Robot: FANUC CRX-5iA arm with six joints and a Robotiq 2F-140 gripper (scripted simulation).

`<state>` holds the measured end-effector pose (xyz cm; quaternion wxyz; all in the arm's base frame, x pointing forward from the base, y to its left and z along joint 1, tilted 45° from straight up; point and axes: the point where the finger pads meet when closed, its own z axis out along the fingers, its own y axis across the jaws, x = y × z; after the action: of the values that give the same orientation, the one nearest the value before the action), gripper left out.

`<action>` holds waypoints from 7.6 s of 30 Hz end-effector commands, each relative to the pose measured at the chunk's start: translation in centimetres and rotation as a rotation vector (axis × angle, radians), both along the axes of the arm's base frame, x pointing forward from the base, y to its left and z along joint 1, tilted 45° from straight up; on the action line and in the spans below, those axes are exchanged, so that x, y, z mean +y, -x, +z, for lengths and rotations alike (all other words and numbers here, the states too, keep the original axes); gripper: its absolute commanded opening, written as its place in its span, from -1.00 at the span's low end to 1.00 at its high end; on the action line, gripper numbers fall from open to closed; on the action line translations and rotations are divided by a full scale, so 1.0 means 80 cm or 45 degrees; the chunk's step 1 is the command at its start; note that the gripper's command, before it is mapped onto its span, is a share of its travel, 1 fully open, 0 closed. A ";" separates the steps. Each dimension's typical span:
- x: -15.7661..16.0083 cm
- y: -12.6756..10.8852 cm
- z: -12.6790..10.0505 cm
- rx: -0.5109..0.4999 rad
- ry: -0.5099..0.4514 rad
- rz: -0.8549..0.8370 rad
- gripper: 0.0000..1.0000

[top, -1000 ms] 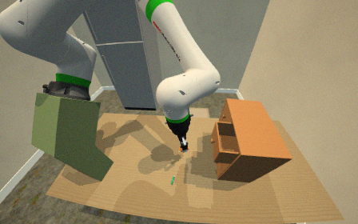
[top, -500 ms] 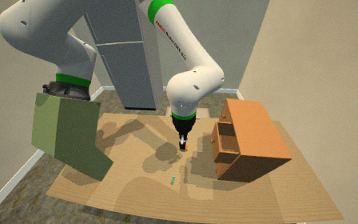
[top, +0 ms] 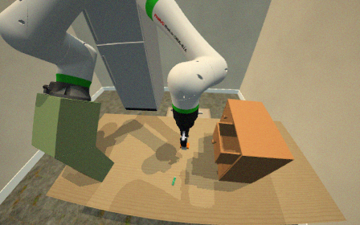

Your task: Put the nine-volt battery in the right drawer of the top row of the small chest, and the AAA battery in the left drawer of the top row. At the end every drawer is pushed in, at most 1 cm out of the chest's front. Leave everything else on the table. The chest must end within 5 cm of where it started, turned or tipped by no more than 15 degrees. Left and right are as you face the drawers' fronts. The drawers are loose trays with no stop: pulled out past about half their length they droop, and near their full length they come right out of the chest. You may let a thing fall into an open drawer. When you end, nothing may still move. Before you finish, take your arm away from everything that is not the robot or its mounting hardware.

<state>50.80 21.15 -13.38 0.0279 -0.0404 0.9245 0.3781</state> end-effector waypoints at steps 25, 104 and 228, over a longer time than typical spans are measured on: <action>-0.108 0.003 0.110 0.000 0.000 0.000 -0.73; -0.173 0.021 0.174 -0.636 -0.086 -0.623 -0.73; -0.156 -0.182 0.185 -1.106 -0.149 -1.084 -0.73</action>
<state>65.11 8.65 1.40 0.5531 0.1838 0.7412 0.3329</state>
